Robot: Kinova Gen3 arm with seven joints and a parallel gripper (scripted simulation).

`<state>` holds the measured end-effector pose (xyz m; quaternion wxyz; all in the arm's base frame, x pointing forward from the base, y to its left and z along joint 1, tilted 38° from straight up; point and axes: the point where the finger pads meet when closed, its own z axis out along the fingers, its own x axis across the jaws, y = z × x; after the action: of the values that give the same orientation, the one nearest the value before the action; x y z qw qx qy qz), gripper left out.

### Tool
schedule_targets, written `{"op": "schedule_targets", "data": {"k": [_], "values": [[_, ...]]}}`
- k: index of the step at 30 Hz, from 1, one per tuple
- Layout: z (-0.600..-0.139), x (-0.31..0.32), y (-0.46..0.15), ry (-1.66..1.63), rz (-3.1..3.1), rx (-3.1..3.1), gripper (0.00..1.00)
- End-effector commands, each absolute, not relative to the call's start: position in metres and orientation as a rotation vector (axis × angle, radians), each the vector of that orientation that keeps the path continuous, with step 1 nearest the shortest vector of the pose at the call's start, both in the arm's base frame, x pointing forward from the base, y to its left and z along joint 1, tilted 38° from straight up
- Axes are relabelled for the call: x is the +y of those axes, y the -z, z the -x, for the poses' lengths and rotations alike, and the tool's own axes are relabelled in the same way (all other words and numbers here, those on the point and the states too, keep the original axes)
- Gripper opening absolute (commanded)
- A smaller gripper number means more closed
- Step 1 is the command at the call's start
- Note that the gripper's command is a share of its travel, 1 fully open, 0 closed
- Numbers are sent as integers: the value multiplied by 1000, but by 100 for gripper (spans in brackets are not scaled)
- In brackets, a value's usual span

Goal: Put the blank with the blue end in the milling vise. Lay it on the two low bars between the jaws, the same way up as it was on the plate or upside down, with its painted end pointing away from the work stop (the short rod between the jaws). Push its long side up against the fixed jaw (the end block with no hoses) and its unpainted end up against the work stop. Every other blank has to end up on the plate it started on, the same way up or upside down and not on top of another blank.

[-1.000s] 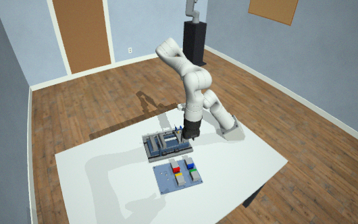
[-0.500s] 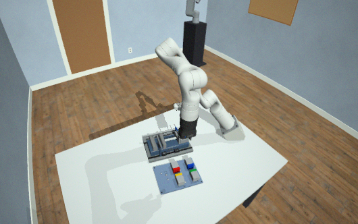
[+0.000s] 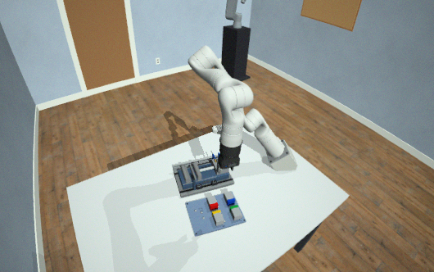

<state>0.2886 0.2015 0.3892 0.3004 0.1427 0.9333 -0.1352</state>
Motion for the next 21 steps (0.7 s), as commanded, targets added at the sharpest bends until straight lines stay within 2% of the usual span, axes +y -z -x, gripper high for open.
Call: {"op": "schedule_targets", "data": {"k": [1, 21], "values": [[-288, 202, -389, 358, -377, 2477, 100], [-285, 204, -385, 358, -377, 2477, 100]]}}
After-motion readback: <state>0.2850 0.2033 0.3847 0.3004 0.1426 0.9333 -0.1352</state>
